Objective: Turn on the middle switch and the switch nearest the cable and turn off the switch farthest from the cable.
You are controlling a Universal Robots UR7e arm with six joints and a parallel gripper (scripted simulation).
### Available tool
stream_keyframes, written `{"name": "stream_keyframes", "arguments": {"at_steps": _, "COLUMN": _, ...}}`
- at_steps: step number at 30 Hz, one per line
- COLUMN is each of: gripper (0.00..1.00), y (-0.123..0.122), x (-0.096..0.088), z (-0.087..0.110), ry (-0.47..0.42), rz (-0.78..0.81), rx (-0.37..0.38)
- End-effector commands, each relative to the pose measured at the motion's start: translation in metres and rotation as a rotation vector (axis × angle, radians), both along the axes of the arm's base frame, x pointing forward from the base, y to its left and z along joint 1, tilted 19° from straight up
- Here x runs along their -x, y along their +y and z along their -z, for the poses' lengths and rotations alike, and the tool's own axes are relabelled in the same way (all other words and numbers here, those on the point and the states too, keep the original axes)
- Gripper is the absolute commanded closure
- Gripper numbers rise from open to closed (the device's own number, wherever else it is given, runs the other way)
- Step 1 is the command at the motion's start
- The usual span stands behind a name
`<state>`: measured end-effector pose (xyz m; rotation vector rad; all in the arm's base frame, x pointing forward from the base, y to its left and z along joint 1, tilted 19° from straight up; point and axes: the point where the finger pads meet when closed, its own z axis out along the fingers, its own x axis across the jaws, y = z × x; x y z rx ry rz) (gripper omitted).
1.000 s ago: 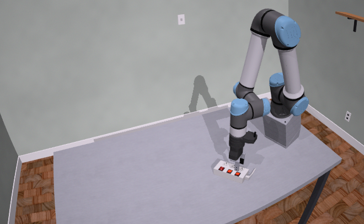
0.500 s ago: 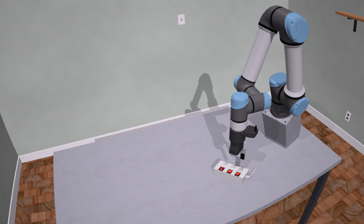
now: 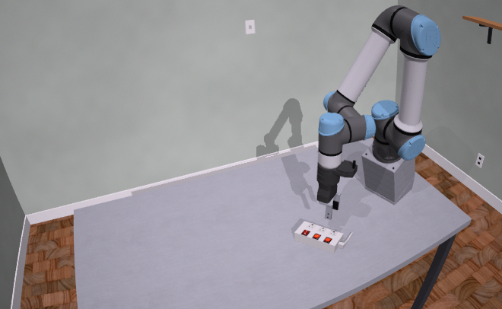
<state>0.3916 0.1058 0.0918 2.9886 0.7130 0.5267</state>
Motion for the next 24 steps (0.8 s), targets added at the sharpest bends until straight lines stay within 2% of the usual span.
{"name": "stream_keyframes", "arguments": {"at_steps": 1, "gripper": 0.00, "y": -0.0010, "x": 0.0040, "z": -0.0115, "ry": 0.001, "rz": 0.000, "rx": -0.001}}
{"name": "stream_keyframes", "arguments": {"at_steps": 8, "gripper": 0.00, "y": -0.0013, "x": 0.0062, "z": -0.0178, "ry": 0.001, "rz": 0.000, "rx": -0.001}}
{"name": "stream_keyframes", "arguments": {"at_steps": 24, "gripper": 0.00, "y": -0.0013, "x": 0.0063, "z": -0.0180, "ry": 0.001, "rz": 0.000, "rx": -0.001}}
